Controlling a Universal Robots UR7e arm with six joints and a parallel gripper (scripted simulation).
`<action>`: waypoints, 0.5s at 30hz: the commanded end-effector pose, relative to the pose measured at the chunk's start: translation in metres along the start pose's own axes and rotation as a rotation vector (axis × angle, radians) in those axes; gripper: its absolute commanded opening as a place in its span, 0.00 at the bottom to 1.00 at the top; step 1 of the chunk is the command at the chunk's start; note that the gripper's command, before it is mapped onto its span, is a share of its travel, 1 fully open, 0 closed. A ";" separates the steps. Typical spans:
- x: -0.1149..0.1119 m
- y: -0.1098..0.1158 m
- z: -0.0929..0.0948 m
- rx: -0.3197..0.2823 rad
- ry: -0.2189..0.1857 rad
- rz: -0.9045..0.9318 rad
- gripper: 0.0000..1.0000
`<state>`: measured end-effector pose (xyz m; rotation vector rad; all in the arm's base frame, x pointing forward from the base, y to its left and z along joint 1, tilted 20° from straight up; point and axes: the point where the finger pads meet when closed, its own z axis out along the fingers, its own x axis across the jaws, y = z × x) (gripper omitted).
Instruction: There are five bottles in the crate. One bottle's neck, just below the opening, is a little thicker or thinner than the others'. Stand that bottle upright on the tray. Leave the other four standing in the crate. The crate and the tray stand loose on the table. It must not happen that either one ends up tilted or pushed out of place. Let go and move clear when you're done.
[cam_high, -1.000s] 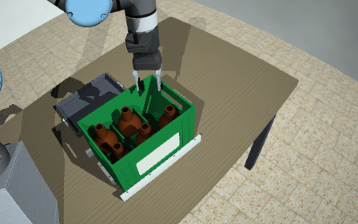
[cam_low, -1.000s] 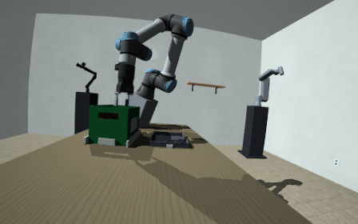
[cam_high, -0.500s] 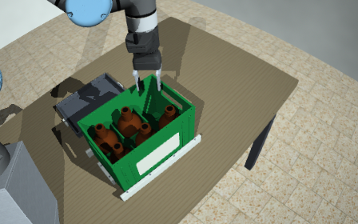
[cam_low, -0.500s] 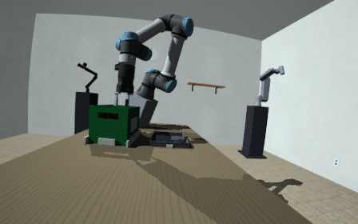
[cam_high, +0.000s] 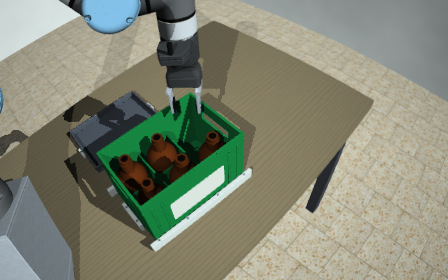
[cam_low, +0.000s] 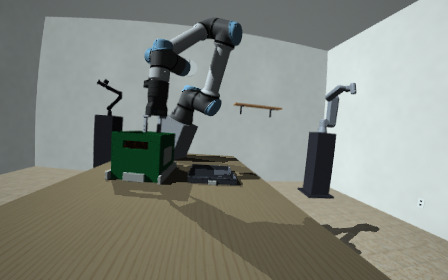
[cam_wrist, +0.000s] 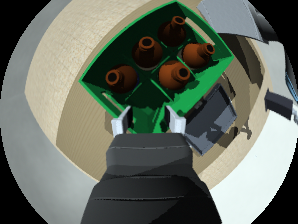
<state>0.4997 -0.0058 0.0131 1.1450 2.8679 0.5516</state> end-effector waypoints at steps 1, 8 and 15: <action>0.000 0.000 0.000 -0.001 -0.001 0.000 1.00; 0.000 0.000 0.000 -0.001 -0.001 0.000 1.00; 0.000 0.000 0.002 -0.001 -0.001 0.000 1.00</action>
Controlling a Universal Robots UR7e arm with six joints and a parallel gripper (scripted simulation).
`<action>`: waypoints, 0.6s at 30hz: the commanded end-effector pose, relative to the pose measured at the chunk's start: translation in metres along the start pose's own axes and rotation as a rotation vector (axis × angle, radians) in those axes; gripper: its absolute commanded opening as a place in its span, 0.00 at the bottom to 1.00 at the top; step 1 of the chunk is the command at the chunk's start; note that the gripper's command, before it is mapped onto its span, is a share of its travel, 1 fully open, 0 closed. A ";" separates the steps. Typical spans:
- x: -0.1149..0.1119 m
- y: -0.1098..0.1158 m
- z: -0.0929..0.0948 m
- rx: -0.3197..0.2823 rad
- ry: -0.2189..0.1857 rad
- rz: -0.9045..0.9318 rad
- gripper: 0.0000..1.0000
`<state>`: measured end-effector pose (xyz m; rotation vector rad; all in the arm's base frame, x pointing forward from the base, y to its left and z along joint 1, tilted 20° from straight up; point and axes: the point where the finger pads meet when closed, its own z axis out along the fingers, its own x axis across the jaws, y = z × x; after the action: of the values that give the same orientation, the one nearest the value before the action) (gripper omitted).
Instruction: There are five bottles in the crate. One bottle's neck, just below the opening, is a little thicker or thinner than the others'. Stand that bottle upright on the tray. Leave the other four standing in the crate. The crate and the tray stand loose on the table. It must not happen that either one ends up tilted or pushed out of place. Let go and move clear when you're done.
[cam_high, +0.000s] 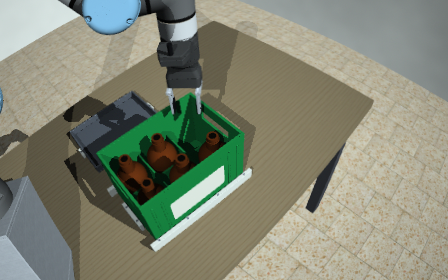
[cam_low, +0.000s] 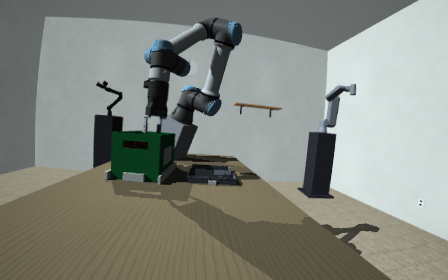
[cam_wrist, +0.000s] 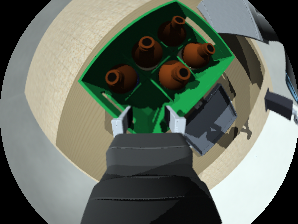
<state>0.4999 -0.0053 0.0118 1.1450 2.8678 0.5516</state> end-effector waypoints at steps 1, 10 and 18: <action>0.000 0.000 0.002 -0.001 -0.001 0.000 1.00; 0.000 0.000 0.007 -0.001 -0.001 0.000 1.00; 0.000 0.000 0.017 -0.001 -0.001 0.000 1.00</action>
<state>0.5015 -0.0012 -0.0003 1.1449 2.8680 0.5517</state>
